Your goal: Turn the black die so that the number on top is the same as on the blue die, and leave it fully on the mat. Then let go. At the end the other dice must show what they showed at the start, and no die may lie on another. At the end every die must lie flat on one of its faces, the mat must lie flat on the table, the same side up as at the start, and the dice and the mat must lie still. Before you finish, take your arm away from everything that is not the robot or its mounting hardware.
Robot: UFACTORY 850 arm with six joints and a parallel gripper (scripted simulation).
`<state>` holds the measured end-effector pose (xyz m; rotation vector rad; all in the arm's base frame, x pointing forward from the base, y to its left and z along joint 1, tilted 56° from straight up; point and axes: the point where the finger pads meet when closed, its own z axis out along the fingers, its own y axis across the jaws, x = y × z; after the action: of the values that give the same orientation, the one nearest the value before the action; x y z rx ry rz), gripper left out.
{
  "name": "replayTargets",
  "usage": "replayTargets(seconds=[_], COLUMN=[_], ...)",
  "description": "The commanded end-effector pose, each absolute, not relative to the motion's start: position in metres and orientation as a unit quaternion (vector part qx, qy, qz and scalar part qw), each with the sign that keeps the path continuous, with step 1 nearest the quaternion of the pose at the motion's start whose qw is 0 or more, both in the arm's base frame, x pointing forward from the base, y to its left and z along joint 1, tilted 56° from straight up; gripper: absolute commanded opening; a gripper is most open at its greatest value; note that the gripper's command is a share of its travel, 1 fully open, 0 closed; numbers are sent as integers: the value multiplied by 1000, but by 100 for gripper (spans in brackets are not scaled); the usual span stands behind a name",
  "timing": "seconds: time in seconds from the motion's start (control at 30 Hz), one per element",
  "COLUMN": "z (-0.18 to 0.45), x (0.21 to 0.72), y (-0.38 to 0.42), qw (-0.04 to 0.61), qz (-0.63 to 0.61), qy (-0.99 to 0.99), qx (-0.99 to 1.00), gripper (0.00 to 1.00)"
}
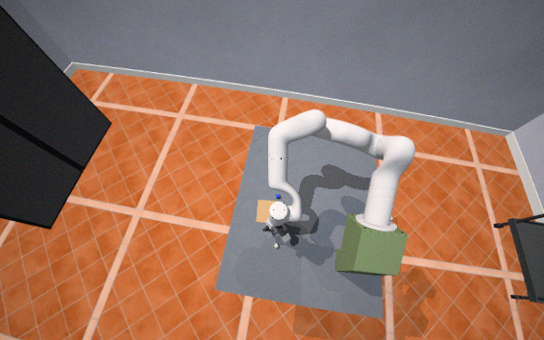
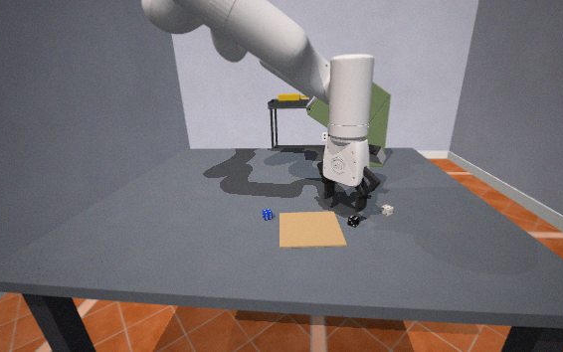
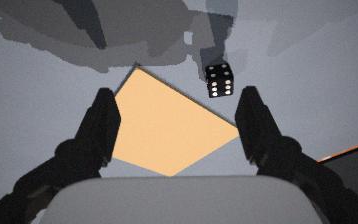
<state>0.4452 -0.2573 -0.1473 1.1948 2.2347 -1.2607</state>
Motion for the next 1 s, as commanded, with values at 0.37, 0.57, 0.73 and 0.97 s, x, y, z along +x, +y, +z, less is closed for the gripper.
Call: replayTargets(seconds=[0.37,0.57,0.73,0.97], z=[-182,-182,-182,-182], x=[457,457,457,457], y=[-236,-236,-236,-236], qw=[154,154,154,154], qz=[-441,-441,-441,-441], qy=[779,779,779,779], qx=[417,417,417,417], gripper=[100,100,100,100])
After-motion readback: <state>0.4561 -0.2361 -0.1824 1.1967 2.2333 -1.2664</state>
